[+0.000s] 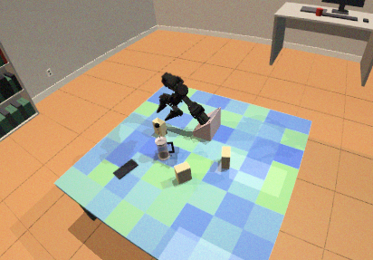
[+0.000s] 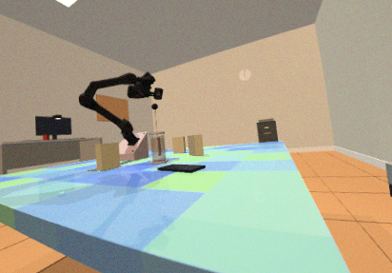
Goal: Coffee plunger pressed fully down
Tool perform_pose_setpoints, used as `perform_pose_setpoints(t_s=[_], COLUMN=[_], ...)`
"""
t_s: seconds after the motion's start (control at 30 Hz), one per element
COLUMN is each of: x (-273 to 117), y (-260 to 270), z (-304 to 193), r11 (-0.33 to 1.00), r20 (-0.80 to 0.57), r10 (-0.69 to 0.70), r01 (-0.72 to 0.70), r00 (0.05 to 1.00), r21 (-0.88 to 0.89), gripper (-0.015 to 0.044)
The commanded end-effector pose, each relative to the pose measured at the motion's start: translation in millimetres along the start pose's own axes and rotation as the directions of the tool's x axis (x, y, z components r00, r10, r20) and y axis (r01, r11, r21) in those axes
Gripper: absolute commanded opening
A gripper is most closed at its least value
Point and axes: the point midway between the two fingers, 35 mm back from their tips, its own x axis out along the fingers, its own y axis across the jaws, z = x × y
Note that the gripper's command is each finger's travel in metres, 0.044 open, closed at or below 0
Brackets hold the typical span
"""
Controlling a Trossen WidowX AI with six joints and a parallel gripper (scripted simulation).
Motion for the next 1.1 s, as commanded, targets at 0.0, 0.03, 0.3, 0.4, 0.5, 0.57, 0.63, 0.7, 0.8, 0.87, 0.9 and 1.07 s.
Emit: perform_pose_setpoints(t_s=[0.0,0.03,0.3,0.4,0.5,0.57,0.63,0.7,0.8,0.87,0.9,1.07], x=[12,14,17,18,21,24,27,30,34,37,39,46], y=[-3,-5,-7,-7,-6,-5,-4,-4,-4,-3,-4,-4], z=[-19,-22,-27,-27,-27,-28,-28,-28,-28,-28,-28,-28], r11=[1.000,1.000,1.000,1.000,1.000,1.000,1.000,1.000,1.000,1.000,1.000,1.000], r20=[0.005,0.008,0.013,0.012,0.006,0.002,-0.002,-0.005,-0.007,-0.008,-0.007,-0.003], r10=[-0.012,-0.016,-0.021,-0.021,-0.020,-0.018,-0.017,-0.016,-0.014,-0.014,-0.014,-0.015], r01=[0.012,0.016,0.022,0.021,0.020,0.018,0.017,0.015,0.014,0.014,0.014,0.015], r00=[1.000,1.000,1.000,1.000,1.000,1.000,1.000,1.000,1.000,1.000,1.000,1.000], r21=[-0.007,-0.007,-0.009,-0.009,-0.008,-0.008,-0.007,-0.006,-0.006,-0.005,-0.005,-0.005], gripper=[0.0440,0.0440,0.0440,0.0440,0.0440,0.0440,0.0440,0.0440,0.0440,0.0440,0.0440,0.0440])
